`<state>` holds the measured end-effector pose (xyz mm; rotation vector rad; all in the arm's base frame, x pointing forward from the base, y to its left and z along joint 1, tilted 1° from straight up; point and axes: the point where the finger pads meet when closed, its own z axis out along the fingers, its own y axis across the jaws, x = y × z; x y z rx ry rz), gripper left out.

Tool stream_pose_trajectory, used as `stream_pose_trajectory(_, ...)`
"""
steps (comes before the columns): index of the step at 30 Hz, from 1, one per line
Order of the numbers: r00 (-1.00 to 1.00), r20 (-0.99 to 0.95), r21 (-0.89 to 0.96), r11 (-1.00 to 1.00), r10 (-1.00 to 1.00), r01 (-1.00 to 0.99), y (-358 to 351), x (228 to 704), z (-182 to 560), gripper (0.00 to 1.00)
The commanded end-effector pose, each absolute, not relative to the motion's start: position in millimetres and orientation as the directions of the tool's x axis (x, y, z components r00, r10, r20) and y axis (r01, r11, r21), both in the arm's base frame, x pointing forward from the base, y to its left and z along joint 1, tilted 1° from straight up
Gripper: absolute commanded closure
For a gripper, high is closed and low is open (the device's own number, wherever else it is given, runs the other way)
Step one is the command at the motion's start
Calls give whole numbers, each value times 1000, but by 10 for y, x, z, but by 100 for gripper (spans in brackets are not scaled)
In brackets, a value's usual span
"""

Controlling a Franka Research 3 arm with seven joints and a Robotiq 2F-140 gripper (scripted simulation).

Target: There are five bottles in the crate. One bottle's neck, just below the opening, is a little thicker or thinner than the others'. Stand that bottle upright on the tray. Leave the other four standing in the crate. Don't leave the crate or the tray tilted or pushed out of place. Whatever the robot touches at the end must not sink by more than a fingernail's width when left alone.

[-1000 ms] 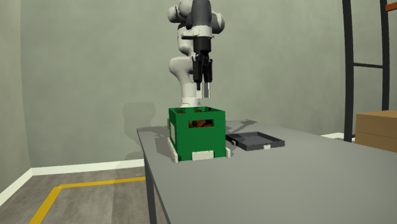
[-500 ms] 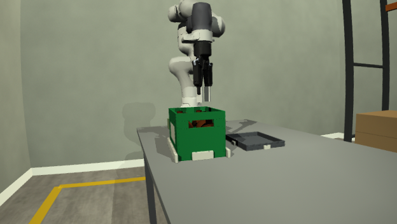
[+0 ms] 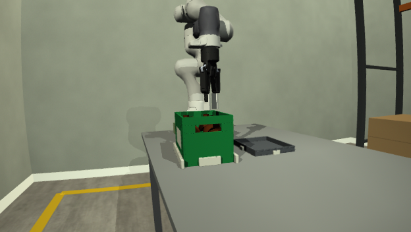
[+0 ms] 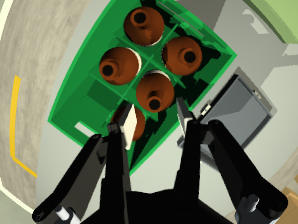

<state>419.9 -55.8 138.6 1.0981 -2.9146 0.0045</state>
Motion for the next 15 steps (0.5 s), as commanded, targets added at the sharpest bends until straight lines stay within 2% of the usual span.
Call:
stream_pose_trajectory(1,-756,20,3,756,-654,-654,-571,4218,1365,56)
stream_pose_trajectory(15,-756,20,3,756,-654,-654,-571,4218,1334,56)
